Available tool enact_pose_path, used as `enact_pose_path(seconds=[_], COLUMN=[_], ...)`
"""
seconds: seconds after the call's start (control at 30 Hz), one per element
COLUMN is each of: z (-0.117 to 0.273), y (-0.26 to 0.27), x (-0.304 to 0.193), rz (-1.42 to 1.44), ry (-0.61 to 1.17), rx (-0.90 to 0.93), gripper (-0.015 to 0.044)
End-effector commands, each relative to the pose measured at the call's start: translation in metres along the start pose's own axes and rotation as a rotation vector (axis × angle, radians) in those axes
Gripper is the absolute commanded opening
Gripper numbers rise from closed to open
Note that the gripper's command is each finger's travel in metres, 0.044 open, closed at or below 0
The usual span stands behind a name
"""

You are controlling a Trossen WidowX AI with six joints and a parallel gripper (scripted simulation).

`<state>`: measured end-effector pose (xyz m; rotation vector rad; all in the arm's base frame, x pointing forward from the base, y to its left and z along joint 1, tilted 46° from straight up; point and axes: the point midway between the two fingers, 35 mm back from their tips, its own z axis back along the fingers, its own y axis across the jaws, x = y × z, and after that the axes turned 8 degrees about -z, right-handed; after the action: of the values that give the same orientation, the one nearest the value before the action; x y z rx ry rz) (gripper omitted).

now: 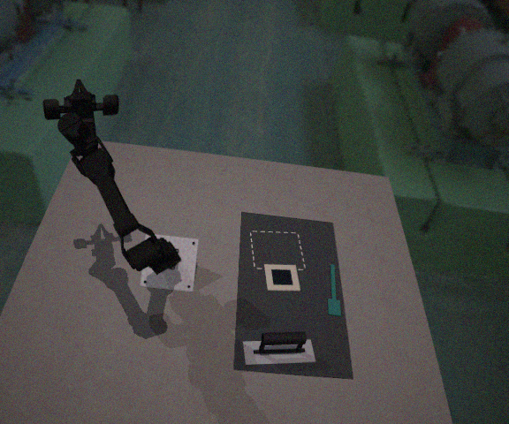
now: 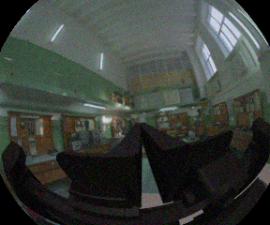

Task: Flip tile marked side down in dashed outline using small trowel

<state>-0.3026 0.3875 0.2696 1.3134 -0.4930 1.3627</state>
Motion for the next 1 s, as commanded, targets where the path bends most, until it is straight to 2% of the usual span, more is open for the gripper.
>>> enact_pose_path(seconds=[0.0,0.17,0.37,0.53,0.97], z=[0.0,0.0,-0.001,-0.01,0.009], y=[0.0,0.0,-0.002,-0.059,-0.211], x=[0.0,0.0,0.001,0.02,0.077], rz=[0.0,0.0,0.0,0.009,-0.006], ry=[0.0,0.0,0.0,-0.002,-0.021], rx=[0.0,0.0,-0.006,-0.156,-0.509], gripper=[0.0,0.0,0.0153,0.027,0.027])
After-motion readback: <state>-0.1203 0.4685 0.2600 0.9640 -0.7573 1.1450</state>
